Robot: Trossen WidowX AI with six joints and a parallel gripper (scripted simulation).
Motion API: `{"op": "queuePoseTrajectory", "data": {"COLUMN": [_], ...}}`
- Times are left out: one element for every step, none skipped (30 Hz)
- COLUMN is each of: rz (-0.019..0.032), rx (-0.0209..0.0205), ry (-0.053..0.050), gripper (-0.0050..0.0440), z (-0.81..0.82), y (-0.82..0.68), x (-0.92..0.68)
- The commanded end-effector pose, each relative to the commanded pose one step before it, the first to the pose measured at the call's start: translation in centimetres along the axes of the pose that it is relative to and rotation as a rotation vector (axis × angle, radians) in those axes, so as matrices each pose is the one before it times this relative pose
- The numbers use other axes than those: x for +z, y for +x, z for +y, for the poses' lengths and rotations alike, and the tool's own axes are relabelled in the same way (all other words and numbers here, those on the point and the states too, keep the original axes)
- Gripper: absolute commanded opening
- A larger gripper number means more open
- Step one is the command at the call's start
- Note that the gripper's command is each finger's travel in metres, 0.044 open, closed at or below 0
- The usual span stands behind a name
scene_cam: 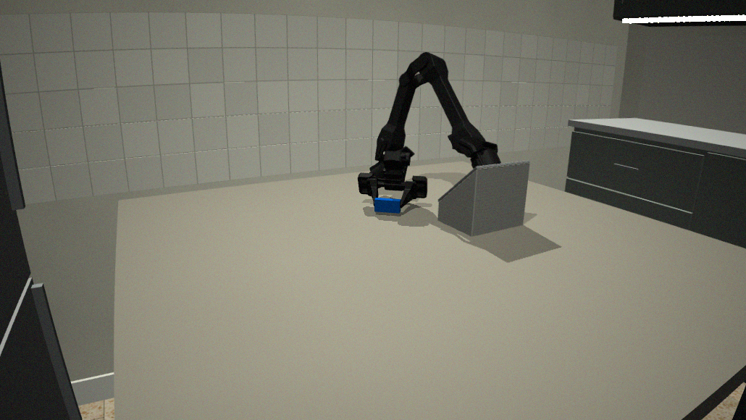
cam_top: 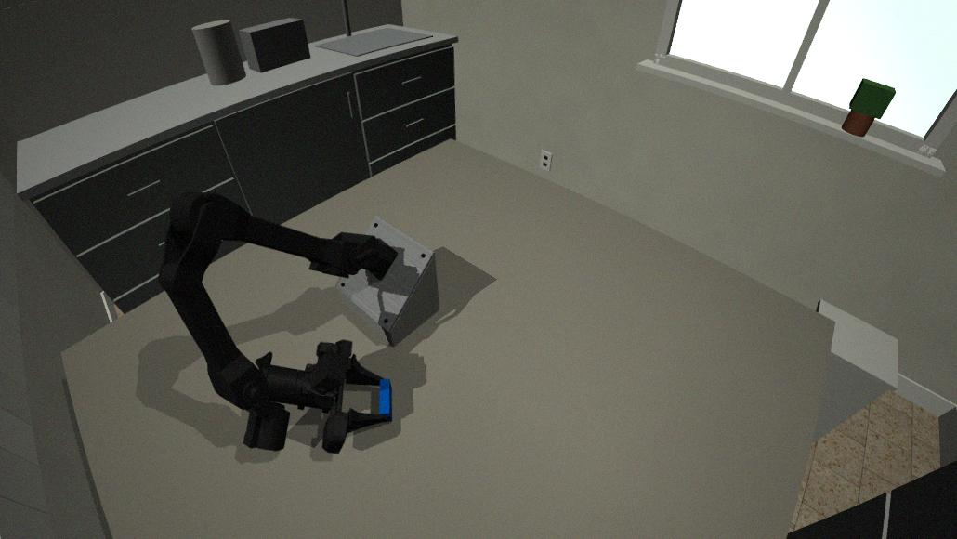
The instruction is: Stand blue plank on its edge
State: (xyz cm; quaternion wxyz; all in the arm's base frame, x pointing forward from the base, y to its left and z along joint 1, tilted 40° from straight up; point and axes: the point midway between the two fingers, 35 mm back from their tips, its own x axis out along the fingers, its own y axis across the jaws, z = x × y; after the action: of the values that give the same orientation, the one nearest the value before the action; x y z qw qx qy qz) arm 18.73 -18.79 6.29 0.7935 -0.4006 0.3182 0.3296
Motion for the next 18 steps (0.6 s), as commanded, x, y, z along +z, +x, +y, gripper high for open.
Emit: {"op": "queuePoseTrajectory", "data": {"rz": [-0.02254, 0.00000, -0.00282, -0.00176, -0.00094, -0.00066, -0.00016, 0.00111, 0.00130, 0.00003, -0.00029, -0.00103, 0.00036, 0.00062, 0.00064, 0.00069, 0.00029, 0.00000], "rx": [-0.00485, 0.00000, -0.00028, -0.00019, -0.00009, 0.00031, 0.00093, 0.00068, -0.00053, 0.00000, 0.00030, 0.00103, -0.00033, -0.00058, -0.00058, -0.00062, -0.00020, 0.00000], "ry": [-0.0088, 0.0000, 0.0001, 0.0001, 0.0000, -0.0005, -0.0003, -0.0008, -0.0003, 0.0013, 0.0007, 0.0012, -0.0004, -0.0005, -0.0005, -0.0007, -0.0004, 0.0000], "gripper": [0.0290, 0.0290, 0.0290, 0.0290, 0.0290, 0.0290, 0.0290, 0.0290, 0.0290, 0.0290, 0.0290, 0.0290, 0.0290, 0.0290, 0.0290, 0.0290, 0.0290, 0.0290], "z": [-0.232, 0.000, -0.001, -0.001, 0.000, -0.004, 0.013, 0.038, -0.002, 0.000, 0.006, 0.024, -0.010, -0.016, -0.015, -0.019, -0.009, 0.000], "y": [-0.217, 0.000, -0.002, -0.001, 0.000, 0.011, 0.018, -0.007, -0.029, 0.011, 0.030, 0.046, 0.005, 0.001, 0.005, 0.009, 0.014, 0.000], "x": [-0.042, 0.000, -0.010, -0.006, -0.003, 0.013, 0.011, 0.038, 0.023, -0.020, -0.041, -0.049, -0.037, -0.044, -0.050, -0.056, -0.051, 0.000]}}
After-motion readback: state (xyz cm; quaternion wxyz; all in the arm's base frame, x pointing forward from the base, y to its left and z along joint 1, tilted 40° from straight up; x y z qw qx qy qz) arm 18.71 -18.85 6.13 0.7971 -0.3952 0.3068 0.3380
